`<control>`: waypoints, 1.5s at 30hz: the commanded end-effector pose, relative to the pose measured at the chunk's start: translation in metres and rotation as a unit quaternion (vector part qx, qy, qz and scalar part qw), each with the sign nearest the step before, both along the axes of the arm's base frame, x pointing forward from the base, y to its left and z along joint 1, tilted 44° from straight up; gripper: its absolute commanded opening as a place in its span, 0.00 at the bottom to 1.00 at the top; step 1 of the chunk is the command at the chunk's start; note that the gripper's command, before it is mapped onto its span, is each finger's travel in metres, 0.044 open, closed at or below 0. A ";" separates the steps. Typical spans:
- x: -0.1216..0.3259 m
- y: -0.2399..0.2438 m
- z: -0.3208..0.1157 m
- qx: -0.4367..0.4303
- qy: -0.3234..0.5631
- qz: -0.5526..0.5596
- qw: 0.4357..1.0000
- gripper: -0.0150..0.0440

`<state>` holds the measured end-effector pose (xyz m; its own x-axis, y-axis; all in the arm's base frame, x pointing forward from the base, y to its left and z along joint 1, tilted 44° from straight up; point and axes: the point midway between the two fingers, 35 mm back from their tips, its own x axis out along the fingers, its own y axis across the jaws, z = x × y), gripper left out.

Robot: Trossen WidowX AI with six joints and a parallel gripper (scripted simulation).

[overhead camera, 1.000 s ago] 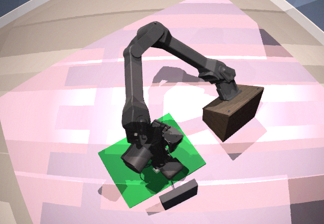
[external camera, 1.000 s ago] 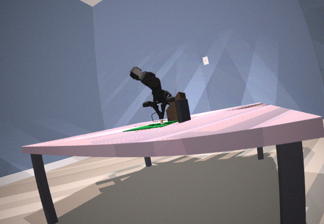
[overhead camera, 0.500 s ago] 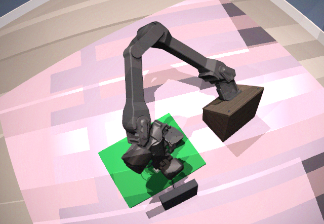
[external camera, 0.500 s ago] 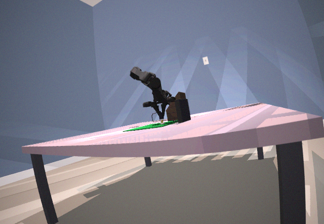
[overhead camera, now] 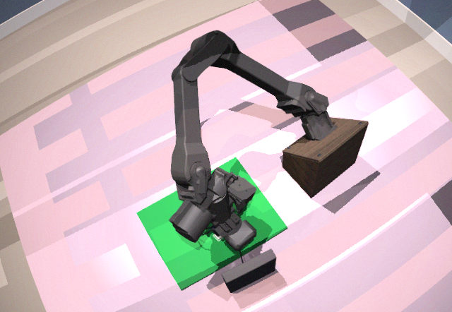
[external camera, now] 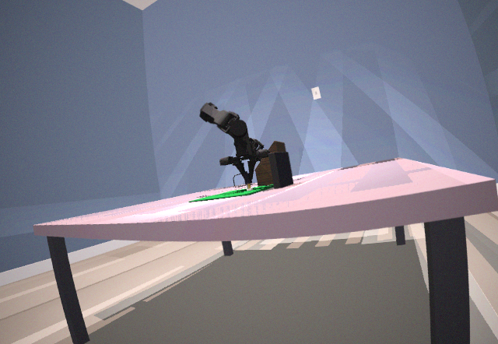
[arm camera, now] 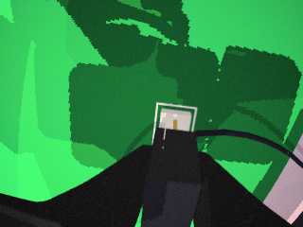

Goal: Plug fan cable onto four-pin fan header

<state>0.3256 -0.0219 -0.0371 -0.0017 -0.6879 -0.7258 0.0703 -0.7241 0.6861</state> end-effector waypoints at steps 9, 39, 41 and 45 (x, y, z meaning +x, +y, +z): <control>0.000 -0.002 -0.002 -0.002 0.001 0.002 1.000 0.25; 0.000 -0.007 -0.008 -0.003 0.001 0.002 1.000 0.25; 0.000 -0.008 -0.009 -0.003 0.001 0.002 1.000 0.25; 0.000 -0.010 -0.011 -0.003 0.001 0.002 1.000 0.25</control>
